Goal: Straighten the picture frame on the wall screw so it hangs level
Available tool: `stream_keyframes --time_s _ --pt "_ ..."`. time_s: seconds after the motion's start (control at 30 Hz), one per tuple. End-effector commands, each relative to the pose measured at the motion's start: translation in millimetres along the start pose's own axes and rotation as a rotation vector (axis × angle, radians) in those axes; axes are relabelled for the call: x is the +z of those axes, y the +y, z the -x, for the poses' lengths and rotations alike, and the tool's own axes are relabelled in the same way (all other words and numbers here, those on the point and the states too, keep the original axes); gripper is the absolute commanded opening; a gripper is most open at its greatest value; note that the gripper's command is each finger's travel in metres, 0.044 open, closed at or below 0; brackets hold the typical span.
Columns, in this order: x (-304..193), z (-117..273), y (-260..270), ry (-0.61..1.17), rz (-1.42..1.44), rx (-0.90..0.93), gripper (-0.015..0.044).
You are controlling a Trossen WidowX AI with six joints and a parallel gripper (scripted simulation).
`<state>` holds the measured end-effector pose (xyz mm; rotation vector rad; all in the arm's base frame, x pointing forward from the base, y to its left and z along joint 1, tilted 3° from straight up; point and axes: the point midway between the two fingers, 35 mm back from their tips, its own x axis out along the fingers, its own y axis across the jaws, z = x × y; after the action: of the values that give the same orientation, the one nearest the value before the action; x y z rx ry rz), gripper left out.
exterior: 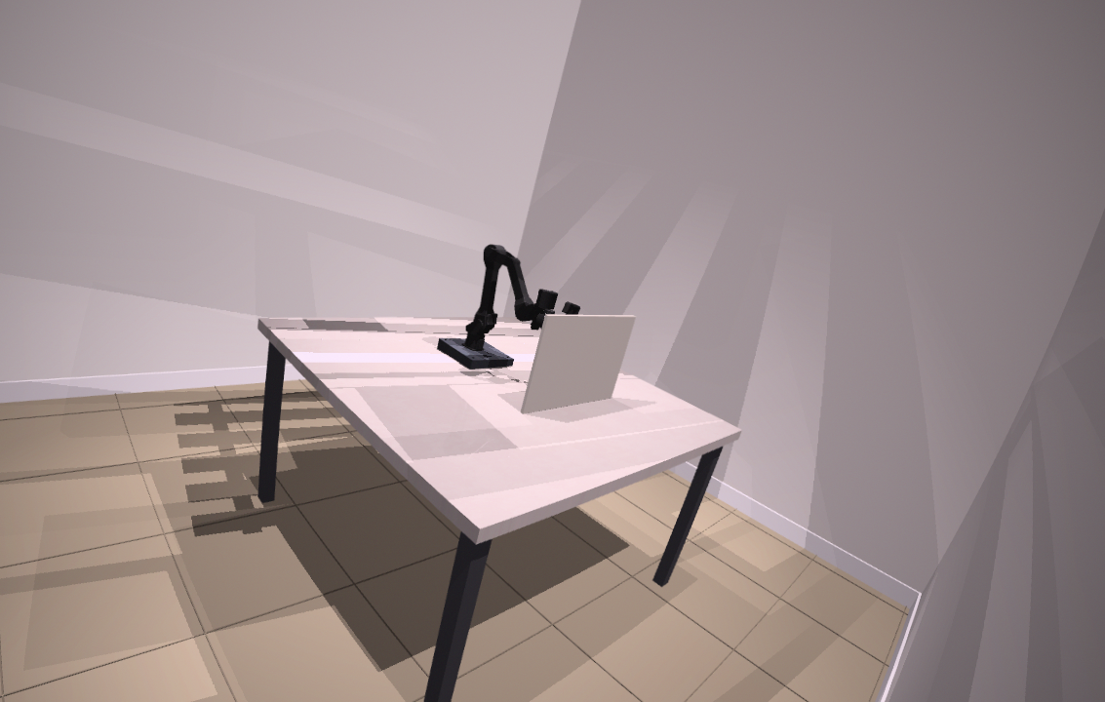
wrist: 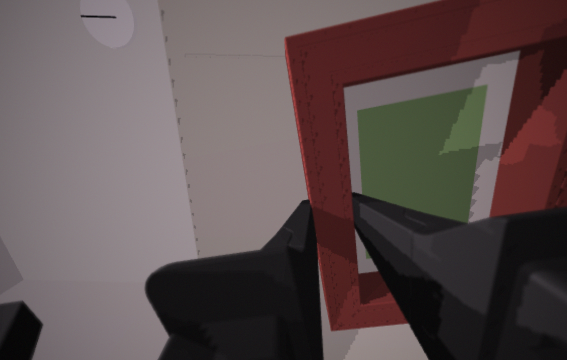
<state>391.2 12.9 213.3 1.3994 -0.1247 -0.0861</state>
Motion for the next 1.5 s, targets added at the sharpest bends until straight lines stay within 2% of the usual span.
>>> stream_keyframes --time_s 0.0,1.33,1.47 --pt "0.1 0.0 -0.5 0.001 -0.039 0.001 0.0000" --pt "0.7 0.0 -1.3 0.003 -0.235 0.000 0.0000" --pt "0.6 0.0 -0.9 0.002 -0.214 -0.001 0.0105"
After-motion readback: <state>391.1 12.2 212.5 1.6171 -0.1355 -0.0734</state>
